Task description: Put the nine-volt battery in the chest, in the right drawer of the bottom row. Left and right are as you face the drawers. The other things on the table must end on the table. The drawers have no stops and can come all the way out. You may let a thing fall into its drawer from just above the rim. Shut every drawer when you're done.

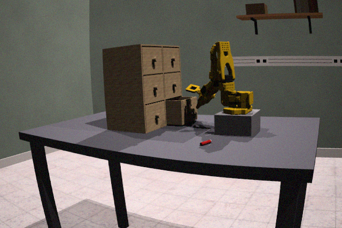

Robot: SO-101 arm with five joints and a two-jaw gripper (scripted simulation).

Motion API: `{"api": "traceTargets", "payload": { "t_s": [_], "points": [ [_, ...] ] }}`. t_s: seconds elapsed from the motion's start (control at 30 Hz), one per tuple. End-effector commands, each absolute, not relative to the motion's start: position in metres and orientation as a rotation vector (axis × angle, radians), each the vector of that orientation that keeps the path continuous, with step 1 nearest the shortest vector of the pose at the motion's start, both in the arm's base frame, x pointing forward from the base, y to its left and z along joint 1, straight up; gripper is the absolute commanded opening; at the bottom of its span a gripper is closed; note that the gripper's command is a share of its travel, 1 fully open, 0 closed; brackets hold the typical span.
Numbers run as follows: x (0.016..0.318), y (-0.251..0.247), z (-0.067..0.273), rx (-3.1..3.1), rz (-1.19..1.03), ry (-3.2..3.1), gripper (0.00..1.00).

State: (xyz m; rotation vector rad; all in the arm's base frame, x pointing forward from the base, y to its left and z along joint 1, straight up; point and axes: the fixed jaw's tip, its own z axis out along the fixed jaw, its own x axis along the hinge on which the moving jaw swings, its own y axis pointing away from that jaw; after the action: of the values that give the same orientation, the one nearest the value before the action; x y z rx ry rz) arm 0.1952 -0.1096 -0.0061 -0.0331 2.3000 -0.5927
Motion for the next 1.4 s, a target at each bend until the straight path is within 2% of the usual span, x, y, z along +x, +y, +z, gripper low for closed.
{"api": "traceTargets", "payload": {
  "t_s": [0.0,0.97,1.37],
  "points": [
    [0.197,-0.113,0.0,0.026,-0.567,2.317,0.21],
    [0.183,-0.106,0.028,0.298,-0.392,2.439,0.21],
    [0.167,-0.096,0.042,0.44,-0.317,2.487,0.21]
  ]
}}
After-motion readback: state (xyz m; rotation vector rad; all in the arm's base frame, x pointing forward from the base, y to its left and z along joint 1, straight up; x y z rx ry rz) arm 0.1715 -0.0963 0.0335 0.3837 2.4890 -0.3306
